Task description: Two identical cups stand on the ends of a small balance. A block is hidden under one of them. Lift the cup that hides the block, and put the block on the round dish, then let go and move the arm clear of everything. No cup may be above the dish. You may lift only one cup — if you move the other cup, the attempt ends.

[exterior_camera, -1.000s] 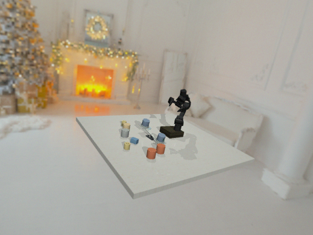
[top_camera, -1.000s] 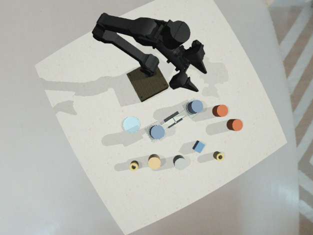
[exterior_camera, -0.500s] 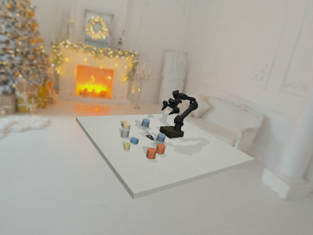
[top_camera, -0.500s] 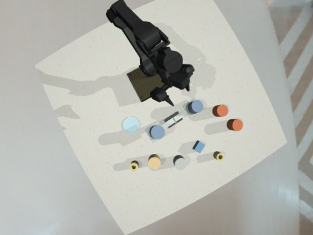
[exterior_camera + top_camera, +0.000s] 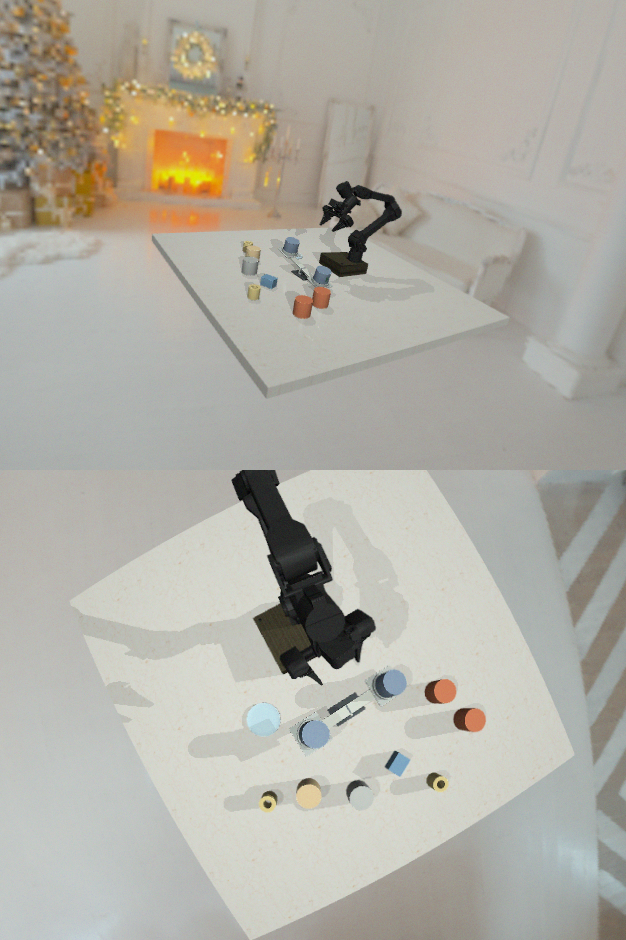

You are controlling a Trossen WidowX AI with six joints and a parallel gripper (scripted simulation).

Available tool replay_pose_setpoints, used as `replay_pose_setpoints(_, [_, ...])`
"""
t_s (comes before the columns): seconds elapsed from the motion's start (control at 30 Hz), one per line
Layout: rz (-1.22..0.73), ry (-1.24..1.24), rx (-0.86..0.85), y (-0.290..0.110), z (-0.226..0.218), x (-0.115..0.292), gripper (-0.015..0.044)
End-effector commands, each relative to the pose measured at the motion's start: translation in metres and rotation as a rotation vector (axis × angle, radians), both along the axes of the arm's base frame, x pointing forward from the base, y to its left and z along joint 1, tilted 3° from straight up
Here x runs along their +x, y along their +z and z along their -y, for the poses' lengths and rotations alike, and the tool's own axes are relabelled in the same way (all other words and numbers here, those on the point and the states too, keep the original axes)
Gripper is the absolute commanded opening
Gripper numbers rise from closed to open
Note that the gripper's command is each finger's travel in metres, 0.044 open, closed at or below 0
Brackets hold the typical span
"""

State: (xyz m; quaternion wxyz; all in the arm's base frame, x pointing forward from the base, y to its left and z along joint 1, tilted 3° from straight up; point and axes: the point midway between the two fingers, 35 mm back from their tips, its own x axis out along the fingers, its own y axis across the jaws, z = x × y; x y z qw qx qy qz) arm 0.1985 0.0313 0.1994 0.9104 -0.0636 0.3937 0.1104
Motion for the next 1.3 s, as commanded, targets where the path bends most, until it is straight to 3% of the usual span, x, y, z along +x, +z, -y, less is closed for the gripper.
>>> replay_pose_setpoints(0.0, [-0.045, -0.045, 0.051, 0.0, -0.003, 0.004, 0.044])
replay_pose_setpoints(0.53, [-0.354, -0.409, 0.314, -0.012, -0.039, 0.037, 0.044])
replay_pose_setpoints(1.27, [-0.648, -0.993, 0.428, -0.056, -0.107, 0.07, 0.044])
